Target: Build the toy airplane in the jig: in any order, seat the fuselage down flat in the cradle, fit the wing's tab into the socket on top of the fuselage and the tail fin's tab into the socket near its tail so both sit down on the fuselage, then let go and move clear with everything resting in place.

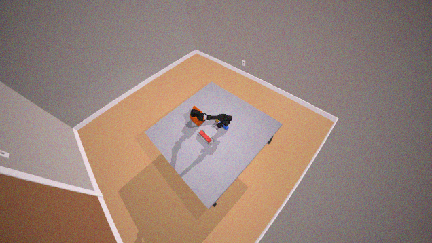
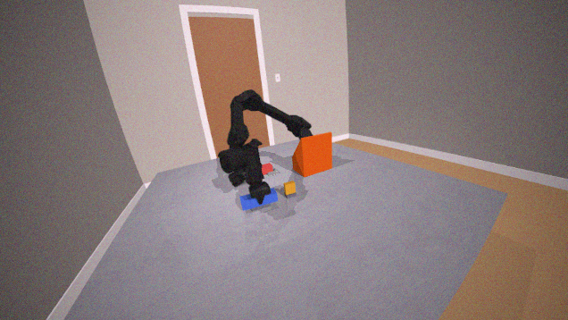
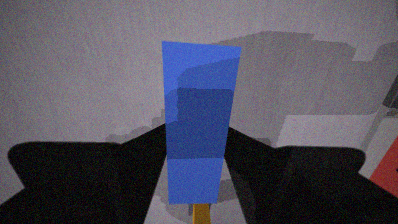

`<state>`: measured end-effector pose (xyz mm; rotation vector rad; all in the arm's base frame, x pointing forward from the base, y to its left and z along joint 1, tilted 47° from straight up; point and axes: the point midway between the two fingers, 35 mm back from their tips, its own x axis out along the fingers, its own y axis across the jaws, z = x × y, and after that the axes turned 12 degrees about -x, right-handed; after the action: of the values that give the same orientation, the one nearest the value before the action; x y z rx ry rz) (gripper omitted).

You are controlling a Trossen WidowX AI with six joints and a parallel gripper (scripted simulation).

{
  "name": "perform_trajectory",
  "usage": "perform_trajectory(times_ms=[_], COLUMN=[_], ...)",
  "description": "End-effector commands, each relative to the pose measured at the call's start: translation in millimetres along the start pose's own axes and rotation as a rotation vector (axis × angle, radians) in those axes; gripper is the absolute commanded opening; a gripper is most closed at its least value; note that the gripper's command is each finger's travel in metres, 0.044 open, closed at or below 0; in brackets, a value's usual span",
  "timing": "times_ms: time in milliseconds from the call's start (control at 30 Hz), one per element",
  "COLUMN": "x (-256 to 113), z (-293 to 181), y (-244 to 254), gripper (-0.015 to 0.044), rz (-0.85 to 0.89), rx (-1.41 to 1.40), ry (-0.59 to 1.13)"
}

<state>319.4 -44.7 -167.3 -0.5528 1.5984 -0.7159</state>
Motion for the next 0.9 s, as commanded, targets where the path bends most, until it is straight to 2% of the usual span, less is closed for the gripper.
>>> perform_trajectory(times_ms=[0, 100, 867], x=[0, -7, -70], z=[0, 2, 7], y=[0, 2, 6], gripper=[0.0078, 0.0000, 0.0000], rz=[-0.002, 0.000, 0.011], rx=[-0.006, -0.012, -0.016], ry=[-0.002, -0.021, -0.028])
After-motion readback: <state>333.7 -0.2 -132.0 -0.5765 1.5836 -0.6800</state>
